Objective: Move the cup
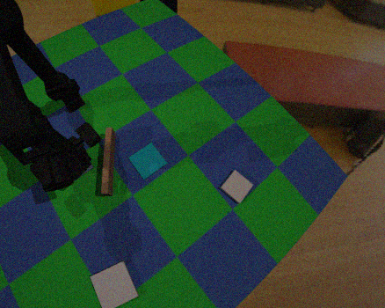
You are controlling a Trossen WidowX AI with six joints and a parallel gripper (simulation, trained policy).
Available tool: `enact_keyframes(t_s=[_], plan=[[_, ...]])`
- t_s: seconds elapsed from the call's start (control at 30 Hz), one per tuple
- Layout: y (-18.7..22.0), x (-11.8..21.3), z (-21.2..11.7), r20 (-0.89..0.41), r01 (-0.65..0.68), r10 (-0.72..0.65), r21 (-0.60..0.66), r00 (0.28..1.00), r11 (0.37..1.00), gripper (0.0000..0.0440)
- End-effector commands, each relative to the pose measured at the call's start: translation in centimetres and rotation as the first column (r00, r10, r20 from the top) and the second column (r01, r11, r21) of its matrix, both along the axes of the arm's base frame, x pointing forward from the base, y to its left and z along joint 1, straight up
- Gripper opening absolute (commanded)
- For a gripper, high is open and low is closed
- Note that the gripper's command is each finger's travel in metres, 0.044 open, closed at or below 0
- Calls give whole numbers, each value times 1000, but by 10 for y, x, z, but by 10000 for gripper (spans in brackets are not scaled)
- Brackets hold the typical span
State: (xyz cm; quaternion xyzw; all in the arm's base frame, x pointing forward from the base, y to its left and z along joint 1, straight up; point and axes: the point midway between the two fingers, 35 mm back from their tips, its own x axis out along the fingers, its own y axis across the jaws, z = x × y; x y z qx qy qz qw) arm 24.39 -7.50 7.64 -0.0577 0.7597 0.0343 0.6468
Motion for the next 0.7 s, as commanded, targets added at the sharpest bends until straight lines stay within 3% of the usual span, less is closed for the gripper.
enact_keyframes(t_s=[0.0,0.67], plan=[[1,6,10,29,-19,19,2,999,1000,7],[30,48,56,167,-111,113,-17,980,994,0]])
